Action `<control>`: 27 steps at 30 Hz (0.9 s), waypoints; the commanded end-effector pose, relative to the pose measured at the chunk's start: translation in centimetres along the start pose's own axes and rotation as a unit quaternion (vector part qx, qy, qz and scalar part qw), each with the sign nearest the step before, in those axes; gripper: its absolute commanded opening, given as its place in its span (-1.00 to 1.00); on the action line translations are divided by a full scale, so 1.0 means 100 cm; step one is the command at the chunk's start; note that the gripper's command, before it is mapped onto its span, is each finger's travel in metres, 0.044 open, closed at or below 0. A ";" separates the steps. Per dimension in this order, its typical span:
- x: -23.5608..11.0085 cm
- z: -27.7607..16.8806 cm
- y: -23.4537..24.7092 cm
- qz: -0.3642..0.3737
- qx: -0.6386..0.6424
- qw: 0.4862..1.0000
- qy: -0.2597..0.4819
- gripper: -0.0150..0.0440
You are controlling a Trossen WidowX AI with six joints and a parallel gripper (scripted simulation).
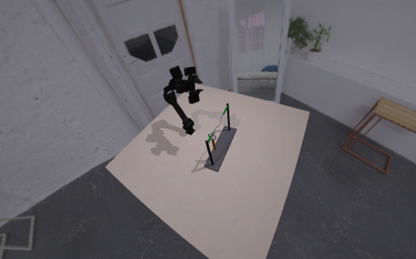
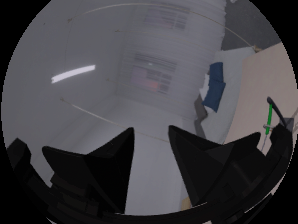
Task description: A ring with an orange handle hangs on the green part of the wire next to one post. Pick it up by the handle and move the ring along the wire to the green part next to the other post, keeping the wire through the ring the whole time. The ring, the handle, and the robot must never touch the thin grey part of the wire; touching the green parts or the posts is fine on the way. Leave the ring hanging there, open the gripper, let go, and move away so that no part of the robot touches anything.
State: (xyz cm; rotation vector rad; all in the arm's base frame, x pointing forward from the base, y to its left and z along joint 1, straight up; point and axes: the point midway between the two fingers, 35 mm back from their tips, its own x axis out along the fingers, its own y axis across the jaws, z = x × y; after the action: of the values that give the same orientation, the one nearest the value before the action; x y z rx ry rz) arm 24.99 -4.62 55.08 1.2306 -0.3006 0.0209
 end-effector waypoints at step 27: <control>0.035 0.074 -0.321 -0.080 -0.478 0.873 0.051 0.05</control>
State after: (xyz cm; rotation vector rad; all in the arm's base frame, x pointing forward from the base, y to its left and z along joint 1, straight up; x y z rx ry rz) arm 32.90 -22.49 30.93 0.3133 -0.1077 -0.2029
